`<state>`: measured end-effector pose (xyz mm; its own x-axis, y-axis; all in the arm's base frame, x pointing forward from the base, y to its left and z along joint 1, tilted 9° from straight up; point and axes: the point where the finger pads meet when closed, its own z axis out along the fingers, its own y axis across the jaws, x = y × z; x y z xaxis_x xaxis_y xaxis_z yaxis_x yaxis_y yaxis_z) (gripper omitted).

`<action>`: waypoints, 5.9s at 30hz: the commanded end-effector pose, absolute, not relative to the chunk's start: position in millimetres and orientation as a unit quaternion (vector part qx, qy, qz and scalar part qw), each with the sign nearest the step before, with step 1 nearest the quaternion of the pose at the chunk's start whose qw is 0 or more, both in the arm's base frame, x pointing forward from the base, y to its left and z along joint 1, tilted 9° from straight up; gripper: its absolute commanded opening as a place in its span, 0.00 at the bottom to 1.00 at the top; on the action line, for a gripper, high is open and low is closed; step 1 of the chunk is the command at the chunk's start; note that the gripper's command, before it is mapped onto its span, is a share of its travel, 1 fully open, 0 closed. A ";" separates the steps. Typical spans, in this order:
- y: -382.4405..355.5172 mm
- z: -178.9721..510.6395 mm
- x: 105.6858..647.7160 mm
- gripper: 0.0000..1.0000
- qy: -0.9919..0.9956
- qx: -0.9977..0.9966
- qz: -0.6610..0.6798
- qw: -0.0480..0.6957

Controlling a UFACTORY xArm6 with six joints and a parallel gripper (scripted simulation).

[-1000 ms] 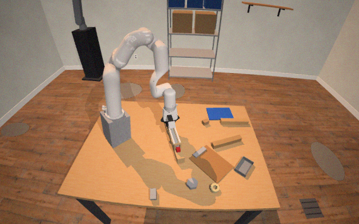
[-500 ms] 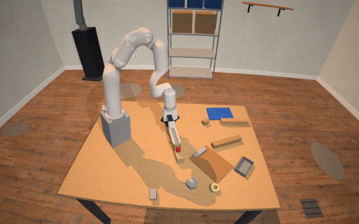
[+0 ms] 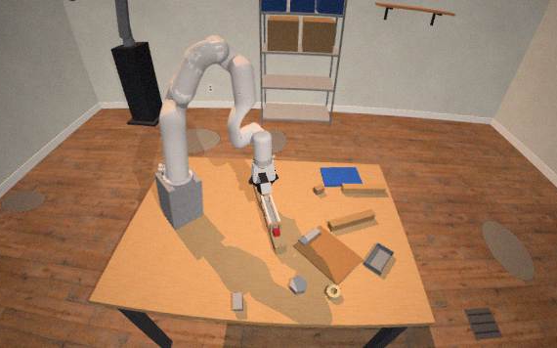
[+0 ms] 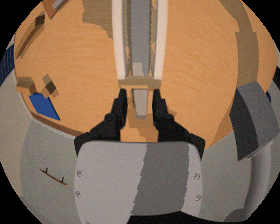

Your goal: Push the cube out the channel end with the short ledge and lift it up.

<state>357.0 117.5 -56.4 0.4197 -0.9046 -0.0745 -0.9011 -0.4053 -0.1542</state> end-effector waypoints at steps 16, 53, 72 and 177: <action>113.1 -18.4 354.3 0.38 0.539 -0.838 -0.008 0.079; 203.2 -46.1 318.2 0.00 0.539 -0.838 -0.008 0.079; 205.5 -63.4 320.0 0.00 0.539 -0.838 -0.008 0.079; 167.4 -14.0 329.6 0.00 0.539 -0.838 -0.008 0.079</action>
<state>328.4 166.9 -15.1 0.4194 -0.9046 -0.0765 -0.9025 -0.4064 -0.1428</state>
